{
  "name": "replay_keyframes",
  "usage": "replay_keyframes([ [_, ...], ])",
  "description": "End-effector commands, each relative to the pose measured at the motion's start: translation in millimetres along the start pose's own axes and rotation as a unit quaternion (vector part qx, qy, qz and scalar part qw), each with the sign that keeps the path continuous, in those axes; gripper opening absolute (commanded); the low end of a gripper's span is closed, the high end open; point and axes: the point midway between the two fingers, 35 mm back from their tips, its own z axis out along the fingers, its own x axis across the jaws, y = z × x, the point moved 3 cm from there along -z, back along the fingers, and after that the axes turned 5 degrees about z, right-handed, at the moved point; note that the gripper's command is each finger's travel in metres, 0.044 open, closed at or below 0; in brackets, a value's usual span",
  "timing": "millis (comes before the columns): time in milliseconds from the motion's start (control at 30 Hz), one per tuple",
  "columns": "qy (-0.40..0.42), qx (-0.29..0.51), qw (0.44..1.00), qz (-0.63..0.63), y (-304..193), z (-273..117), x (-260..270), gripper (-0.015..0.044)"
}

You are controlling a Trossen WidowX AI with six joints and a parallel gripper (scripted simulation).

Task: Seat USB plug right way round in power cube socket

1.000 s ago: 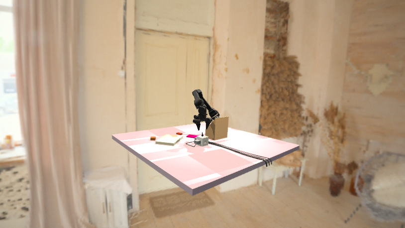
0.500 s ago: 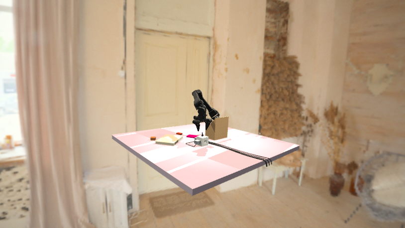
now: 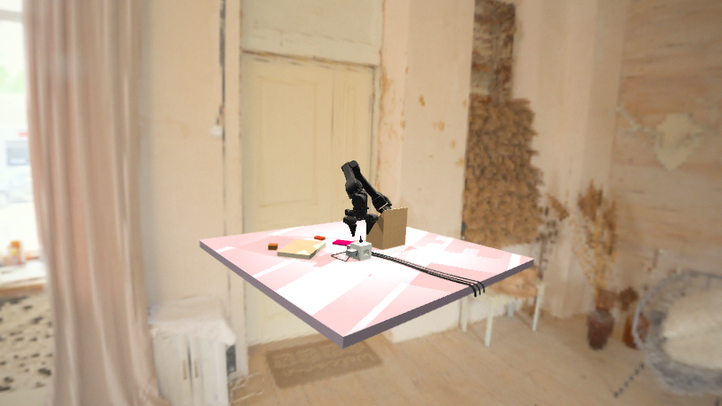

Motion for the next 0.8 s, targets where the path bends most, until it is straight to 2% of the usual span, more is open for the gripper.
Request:
replay_keyframes([
  [0,-0.001,-0.003,1.0,-0.003,1.1,6.6,-1.9,0.044],
  [267,-0.001,-0.003,1.0,-0.003,1.1,7.8,-1.9,0.044],
  [767,-0.001,-0.001,1.0,0.0,0.6,6.0,-0.7,0.0046],
])
